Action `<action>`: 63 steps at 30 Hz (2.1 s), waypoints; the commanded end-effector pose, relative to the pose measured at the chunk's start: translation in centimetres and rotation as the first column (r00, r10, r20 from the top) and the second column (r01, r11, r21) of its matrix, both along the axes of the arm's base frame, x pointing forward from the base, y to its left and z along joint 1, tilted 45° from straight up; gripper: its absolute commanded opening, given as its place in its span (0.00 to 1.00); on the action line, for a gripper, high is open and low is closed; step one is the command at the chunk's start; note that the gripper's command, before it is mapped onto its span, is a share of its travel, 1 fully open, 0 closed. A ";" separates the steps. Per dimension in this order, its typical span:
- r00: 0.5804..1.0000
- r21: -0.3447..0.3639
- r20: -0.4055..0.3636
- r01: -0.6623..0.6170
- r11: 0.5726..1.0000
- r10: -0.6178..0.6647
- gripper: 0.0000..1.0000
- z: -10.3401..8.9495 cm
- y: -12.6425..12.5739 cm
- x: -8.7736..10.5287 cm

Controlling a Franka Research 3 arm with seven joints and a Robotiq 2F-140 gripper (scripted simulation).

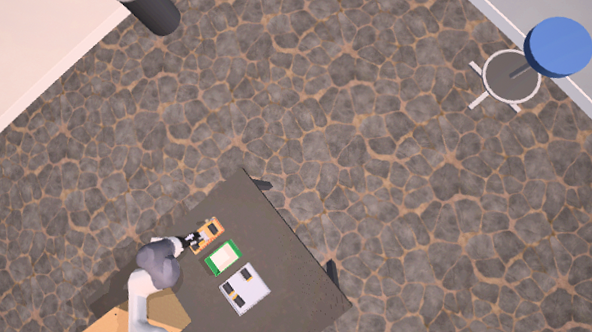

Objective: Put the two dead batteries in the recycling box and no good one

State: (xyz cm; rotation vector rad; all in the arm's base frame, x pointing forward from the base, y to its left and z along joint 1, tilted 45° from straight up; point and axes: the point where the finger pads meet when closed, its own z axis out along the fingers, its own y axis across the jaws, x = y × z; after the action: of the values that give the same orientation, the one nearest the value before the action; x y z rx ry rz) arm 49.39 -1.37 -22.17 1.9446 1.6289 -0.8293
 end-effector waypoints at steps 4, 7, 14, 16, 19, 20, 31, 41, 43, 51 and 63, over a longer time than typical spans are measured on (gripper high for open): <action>1.000 0.003 0.011 -0.003 1.000 0.003 0.16 0.2 0.2 0.5; 1.000 0.003 0.010 -0.003 1.000 0.003 0.16 0.2 0.2 0.5; 1.000 0.004 0.004 -0.010 1.000 0.010 0.16 0.2 0.2 0.5; 1.000 0.005 0.001 -0.013 1.000 0.013 0.16 0.2 0.2 0.5; 1.000 0.005 0.000 -0.014 1.000 0.014 0.16 0.2 0.2 0.5; 1.000 0.005 0.000 -0.014 1.000 0.014 0.16 0.2 0.2 0.5; 1.000 0.005 0.000 -0.014 1.000 0.014 0.16 0.1 0.3 0.7; 1.000 0.005 0.000 -0.014 1.000 0.014 0.16 0.0 0.3 0.9; 1.000 0.005 0.000 -0.014 1.000 0.014 0.16 0.0 0.3 0.9; 1.000 0.005 0.000 -0.014 1.000 0.014 0.16 0.0 0.3 0.9; 1.000 0.005 0.000 -0.014 1.000 0.014 0.16 0.0 0.3 0.9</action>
State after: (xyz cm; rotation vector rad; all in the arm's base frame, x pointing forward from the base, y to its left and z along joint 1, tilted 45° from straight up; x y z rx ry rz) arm 50.26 -1.19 -22.15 1.9374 1.6394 -0.8196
